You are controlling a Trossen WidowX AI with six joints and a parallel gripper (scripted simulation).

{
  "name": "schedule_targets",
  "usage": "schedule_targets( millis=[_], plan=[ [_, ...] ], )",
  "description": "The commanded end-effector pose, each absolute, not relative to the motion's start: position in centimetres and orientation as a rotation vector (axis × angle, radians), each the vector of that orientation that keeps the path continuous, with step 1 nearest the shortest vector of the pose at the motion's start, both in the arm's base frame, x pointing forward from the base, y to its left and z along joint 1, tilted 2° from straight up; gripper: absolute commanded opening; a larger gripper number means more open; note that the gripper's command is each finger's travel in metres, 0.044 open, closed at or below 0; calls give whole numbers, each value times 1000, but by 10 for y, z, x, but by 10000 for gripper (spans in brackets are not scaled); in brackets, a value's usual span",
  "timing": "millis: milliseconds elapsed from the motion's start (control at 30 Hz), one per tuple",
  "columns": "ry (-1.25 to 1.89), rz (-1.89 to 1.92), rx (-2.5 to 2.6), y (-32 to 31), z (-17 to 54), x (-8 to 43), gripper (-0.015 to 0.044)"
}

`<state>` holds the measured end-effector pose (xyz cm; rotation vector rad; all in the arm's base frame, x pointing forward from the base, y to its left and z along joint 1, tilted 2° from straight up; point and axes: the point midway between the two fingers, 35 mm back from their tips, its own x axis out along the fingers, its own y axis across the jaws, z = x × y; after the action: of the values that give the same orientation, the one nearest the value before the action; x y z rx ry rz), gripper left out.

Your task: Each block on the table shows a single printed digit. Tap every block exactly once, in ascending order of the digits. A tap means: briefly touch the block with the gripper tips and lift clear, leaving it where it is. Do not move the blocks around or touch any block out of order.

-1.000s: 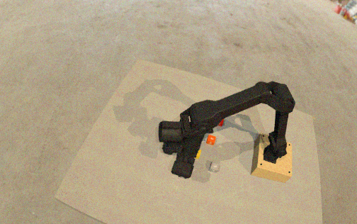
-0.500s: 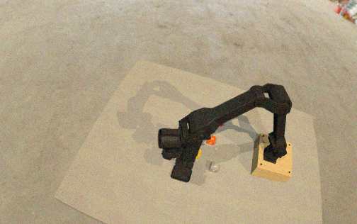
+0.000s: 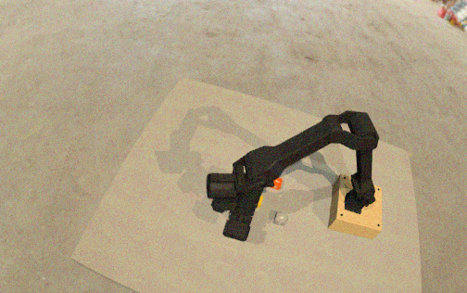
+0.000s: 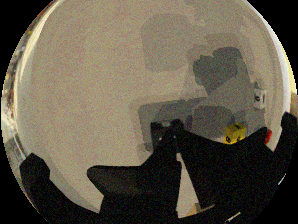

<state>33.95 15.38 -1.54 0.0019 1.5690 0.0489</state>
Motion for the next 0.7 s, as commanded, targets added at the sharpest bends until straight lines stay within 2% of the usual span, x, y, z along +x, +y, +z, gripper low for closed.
schedule_targets(
  millis=[0,333,533,667],
  plan=[
    [1579,41,4,153,-19,338,20],
    [1578,41,4,153,13,338,20],
    [1578,41,4,150,89,339,20],
    [1578,41,4,150,92,339,20]
  ],
)
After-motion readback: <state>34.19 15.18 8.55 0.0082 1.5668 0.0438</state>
